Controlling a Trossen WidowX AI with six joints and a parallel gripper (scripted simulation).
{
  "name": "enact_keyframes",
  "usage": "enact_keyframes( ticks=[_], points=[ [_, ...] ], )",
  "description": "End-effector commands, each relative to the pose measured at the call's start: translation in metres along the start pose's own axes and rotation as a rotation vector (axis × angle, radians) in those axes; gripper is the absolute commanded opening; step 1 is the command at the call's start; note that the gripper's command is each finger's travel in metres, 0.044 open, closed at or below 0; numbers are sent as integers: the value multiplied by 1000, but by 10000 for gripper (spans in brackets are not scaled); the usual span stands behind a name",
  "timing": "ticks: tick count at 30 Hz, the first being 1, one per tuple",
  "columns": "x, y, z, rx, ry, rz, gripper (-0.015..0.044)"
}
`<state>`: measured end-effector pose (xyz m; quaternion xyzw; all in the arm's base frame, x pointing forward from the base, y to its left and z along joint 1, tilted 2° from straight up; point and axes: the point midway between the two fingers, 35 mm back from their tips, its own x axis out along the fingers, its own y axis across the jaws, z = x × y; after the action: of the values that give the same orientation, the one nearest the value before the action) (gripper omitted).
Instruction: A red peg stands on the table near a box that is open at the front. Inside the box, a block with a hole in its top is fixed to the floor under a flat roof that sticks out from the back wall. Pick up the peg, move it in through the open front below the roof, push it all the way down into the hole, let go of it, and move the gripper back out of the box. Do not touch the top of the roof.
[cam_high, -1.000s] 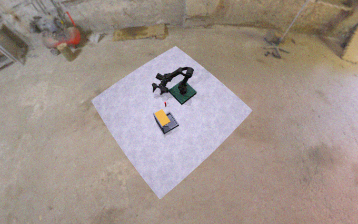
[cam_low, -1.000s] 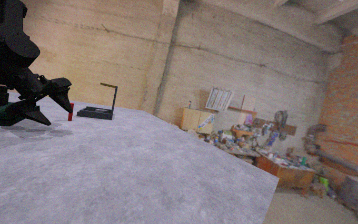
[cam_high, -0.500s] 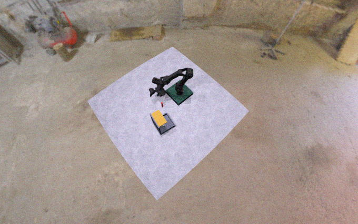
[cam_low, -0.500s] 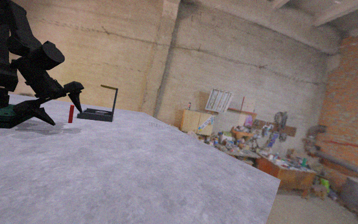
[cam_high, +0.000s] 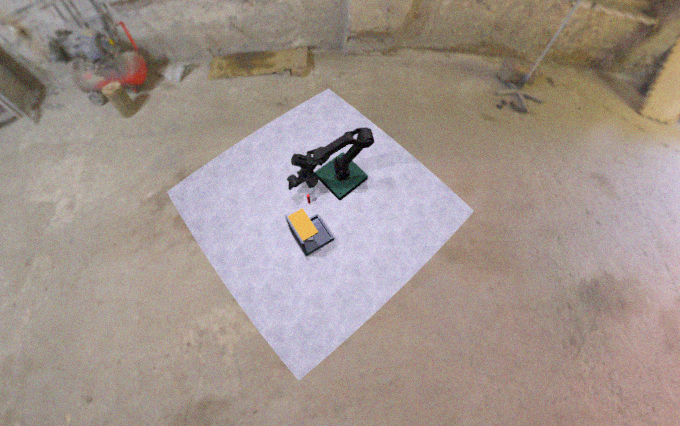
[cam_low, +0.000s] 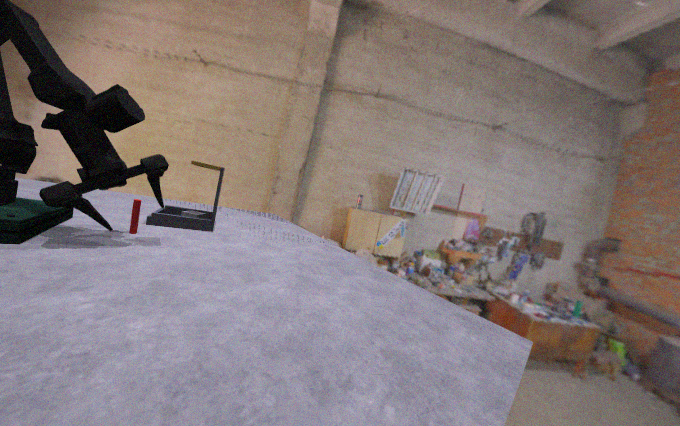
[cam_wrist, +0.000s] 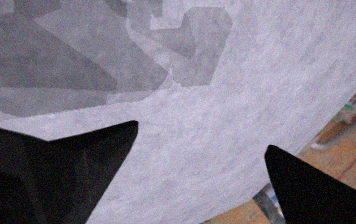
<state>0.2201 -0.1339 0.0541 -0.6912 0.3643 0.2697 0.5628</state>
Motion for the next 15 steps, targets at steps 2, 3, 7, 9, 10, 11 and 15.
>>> enact_keyframes(
  ticks=[2,3,7,9,10,11,15],
  points=[
    [-3,-4,8,-104,19,9,440],
    [-4,-5,9,-125,24,10,440],
    [-7,-10,15,-212,43,12,440],
    [-8,-12,18,-255,53,12,440],
    [-9,-13,20,-277,58,12,440],
    [-10,-14,21,-298,63,12,440],
    [-14,-19,27,-382,84,10,440]
  ],
)
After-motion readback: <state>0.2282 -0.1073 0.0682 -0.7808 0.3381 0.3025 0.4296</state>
